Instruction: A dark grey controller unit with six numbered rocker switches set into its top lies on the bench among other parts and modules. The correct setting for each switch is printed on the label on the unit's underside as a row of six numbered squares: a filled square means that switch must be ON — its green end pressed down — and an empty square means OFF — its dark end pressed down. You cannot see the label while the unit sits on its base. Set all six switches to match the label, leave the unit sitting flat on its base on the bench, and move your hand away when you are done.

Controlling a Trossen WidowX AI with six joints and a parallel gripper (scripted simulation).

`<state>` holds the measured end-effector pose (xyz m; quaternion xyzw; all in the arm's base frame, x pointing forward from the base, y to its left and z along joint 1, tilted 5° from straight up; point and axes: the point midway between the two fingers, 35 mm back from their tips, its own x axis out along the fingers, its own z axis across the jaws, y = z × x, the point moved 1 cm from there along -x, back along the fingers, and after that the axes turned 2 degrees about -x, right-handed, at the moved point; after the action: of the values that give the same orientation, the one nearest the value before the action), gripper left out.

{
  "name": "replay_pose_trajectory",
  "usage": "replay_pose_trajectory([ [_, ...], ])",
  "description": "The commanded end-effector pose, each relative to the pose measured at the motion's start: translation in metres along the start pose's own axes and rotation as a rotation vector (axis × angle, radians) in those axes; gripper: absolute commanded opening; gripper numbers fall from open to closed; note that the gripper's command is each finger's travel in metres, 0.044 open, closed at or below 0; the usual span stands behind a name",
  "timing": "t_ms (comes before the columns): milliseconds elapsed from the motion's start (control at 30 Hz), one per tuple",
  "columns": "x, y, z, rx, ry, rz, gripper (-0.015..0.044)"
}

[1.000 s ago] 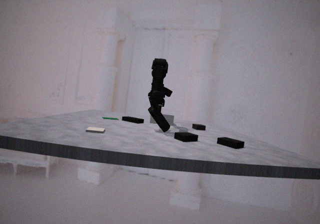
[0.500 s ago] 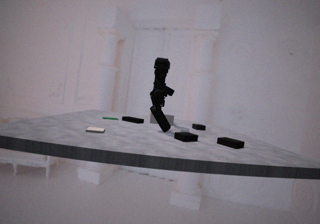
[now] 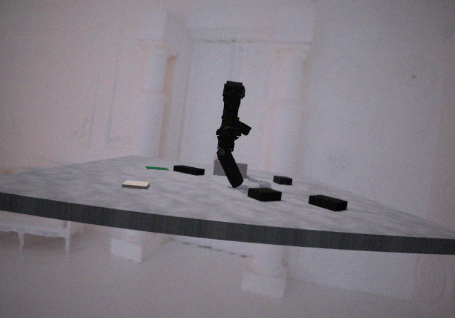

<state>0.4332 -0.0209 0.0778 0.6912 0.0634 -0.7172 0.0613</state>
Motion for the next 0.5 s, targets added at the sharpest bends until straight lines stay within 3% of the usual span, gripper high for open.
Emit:
replay_pose_trajectory([
  [0,0.001,-0.010,-0.001,-0.007,-0.003,-0.017,0.0337],
  [467,-0.002,-0.021,-0.001,-0.007,-0.003,-0.018,0.0338],
])
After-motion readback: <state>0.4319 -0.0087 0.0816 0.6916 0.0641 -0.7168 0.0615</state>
